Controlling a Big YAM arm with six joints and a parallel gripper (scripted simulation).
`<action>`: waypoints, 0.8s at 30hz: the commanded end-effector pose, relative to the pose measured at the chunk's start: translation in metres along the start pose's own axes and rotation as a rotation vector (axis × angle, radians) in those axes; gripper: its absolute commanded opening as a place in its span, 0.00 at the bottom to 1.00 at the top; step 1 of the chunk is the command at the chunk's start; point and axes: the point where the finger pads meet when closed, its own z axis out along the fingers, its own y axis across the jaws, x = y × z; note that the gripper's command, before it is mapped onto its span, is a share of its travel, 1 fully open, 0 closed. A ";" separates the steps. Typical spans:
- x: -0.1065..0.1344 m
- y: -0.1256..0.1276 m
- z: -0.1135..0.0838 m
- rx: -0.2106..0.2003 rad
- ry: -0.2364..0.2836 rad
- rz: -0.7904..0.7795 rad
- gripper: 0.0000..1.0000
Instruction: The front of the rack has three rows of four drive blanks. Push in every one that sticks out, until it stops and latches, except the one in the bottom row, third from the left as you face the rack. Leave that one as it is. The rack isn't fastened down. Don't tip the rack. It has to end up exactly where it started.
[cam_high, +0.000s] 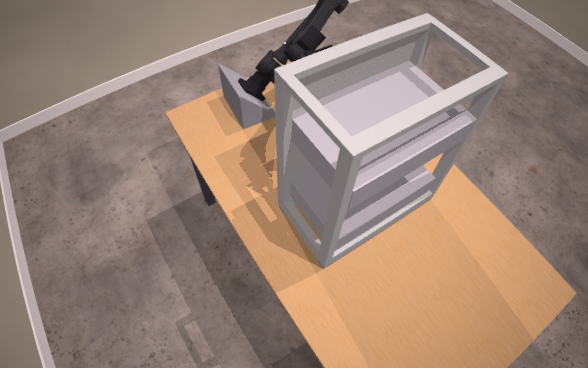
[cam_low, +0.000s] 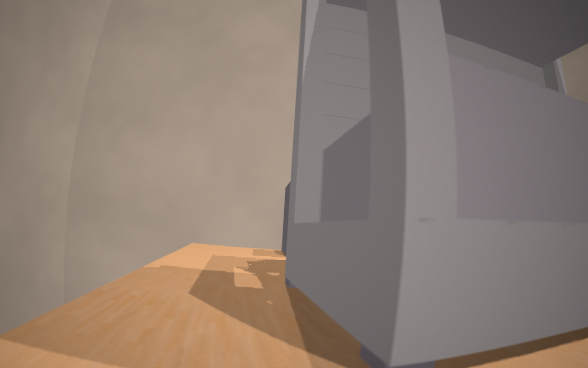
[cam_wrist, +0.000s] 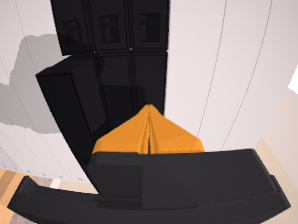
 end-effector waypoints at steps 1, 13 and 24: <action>-0.009 -0.018 0.027 0.006 -0.025 -0.032 0.00; -0.009 -0.018 0.027 0.006 -0.025 -0.033 0.00; 0.002 -0.011 -0.060 0.017 -0.002 -0.007 0.00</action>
